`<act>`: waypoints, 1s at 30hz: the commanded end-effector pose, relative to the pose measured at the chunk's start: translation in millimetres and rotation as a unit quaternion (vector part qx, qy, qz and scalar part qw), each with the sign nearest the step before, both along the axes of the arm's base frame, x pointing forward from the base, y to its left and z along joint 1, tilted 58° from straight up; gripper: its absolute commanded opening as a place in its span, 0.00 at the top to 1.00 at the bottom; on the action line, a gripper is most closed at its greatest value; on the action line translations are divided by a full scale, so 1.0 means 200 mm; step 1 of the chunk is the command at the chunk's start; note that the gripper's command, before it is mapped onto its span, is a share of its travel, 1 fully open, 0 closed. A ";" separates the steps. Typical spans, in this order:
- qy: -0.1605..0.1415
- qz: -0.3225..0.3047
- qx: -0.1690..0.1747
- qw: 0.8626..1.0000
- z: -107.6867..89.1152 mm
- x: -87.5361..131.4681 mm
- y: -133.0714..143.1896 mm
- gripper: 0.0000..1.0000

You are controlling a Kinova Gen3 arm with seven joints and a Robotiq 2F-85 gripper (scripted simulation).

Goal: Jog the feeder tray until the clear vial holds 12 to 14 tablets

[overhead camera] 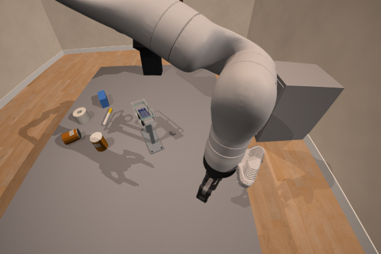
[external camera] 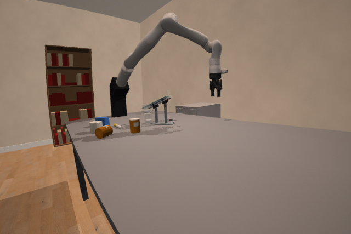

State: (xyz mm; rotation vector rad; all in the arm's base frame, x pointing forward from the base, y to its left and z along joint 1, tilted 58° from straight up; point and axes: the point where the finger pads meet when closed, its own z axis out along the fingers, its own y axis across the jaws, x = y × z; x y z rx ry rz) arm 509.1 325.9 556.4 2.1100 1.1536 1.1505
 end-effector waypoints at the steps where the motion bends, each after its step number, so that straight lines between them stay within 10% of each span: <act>1: -0.001 0.001 0.001 1.000 0.00 0.00 0.00 0.00; 2: -0.001 0.001 0.001 1.000 0.00 0.00 0.00 0.00; 3: -0.001 0.001 0.001 1.000 0.00 0.00 0.00 1.00; 19: 0.017 -0.025 0.052 0.998 -0.05 -0.30 -0.14 1.00; 30: 0.024 -0.081 0.140 0.986 -0.20 -0.84 -0.54 1.00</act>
